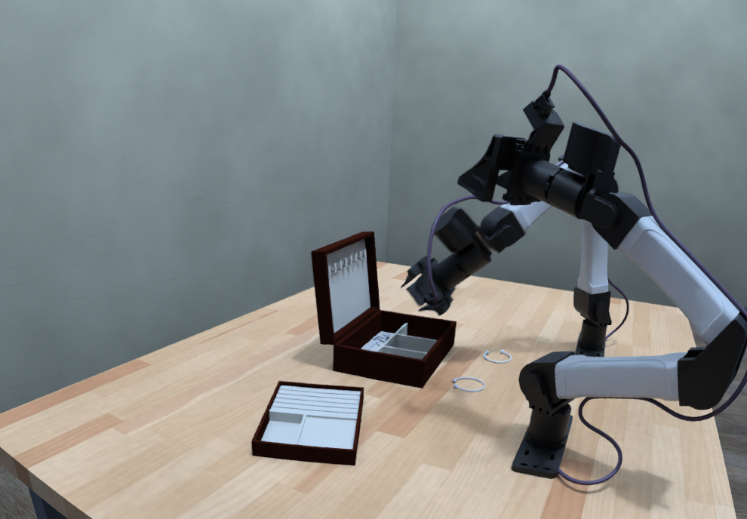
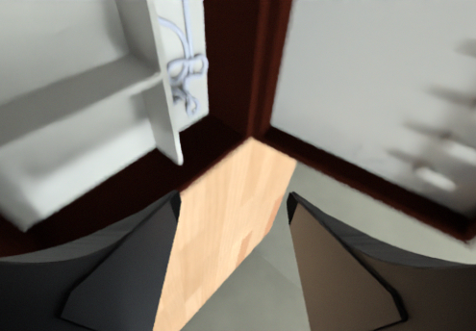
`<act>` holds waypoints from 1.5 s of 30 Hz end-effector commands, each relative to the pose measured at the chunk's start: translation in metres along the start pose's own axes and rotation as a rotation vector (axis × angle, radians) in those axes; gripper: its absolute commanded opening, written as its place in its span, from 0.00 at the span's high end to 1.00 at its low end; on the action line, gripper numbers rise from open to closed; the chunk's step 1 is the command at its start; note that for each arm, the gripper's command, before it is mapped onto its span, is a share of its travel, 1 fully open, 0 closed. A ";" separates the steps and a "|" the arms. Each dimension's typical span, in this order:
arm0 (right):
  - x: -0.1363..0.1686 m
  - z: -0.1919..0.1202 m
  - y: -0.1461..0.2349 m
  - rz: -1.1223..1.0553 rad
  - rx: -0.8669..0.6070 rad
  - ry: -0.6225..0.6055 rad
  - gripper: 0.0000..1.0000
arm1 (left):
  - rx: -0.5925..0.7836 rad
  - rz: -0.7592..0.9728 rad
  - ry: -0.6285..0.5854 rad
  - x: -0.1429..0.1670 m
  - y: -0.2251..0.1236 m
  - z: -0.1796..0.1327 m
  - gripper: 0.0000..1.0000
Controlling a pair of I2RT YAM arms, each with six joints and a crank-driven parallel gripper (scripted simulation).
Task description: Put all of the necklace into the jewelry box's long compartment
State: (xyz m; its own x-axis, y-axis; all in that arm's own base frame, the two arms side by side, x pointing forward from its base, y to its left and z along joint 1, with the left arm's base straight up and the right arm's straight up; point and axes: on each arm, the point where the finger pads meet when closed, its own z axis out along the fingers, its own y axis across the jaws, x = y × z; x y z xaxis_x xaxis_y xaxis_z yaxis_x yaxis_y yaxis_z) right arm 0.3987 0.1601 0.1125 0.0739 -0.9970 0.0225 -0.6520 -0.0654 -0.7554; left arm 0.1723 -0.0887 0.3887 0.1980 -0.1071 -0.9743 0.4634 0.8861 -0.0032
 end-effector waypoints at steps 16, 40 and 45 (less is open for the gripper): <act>-0.023 -0.064 -0.021 0.480 -0.143 -0.079 0.31 | 0.139 -0.012 0.105 0.021 -0.025 -0.011 0.00; -0.066 -0.067 -0.129 1.309 -0.246 -0.264 0.31 | 0.084 -0.009 0.042 0.006 -0.015 -0.006 0.00; -0.061 -0.074 -0.140 1.310 -0.215 -0.281 0.31 | 0.084 -0.009 0.052 0.008 -0.015 -0.007 0.00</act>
State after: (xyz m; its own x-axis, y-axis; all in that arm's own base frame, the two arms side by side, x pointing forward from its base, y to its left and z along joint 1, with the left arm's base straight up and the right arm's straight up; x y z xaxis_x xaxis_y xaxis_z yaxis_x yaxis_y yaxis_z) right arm 0.4286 0.2243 0.2371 -0.5804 -0.3337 -0.7428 -0.4684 0.8830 -0.0307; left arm 0.1643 -0.1032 0.3674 0.1215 -0.0734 -0.9899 0.5441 0.8390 0.0046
